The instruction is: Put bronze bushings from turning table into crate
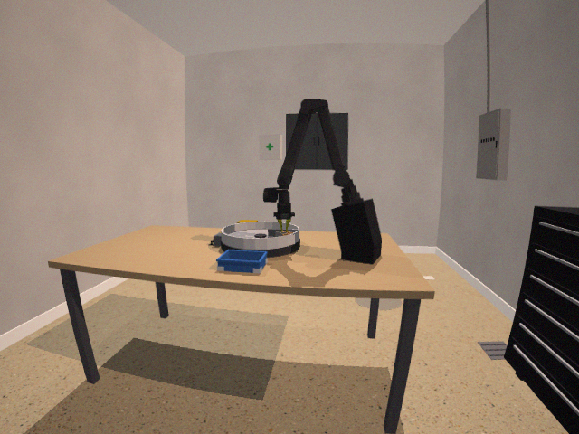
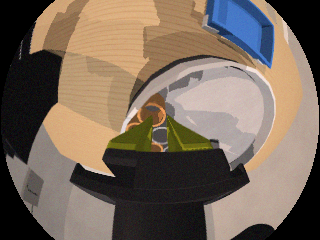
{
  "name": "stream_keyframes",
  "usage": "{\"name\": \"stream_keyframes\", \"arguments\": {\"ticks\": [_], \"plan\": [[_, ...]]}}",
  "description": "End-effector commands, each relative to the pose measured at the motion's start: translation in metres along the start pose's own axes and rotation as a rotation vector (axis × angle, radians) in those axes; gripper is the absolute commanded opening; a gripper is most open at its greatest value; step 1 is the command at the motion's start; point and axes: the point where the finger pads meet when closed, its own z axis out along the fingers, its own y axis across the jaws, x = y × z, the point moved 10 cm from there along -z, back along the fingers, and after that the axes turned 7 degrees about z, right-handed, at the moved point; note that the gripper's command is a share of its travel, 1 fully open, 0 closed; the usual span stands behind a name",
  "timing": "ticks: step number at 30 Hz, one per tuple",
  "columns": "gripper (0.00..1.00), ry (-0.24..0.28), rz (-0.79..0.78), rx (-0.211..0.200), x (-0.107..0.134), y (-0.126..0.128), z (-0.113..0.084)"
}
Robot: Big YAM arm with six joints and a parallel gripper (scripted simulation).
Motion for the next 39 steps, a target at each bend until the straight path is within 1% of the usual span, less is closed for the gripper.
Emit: {"name": "stream_keyframes", "arguments": {"ticks": [1, 5, 39], "plan": [[0.19, 0.003, 0.001, 0.039, 0.0057, -0.0120, -0.0056], [0.19, 0.003, 0.002, 0.041, 0.0073, -0.0158, -0.0085], [0.19, 0.002, 0.001, 0.037, 0.0069, -0.0153, -0.0078]]}}
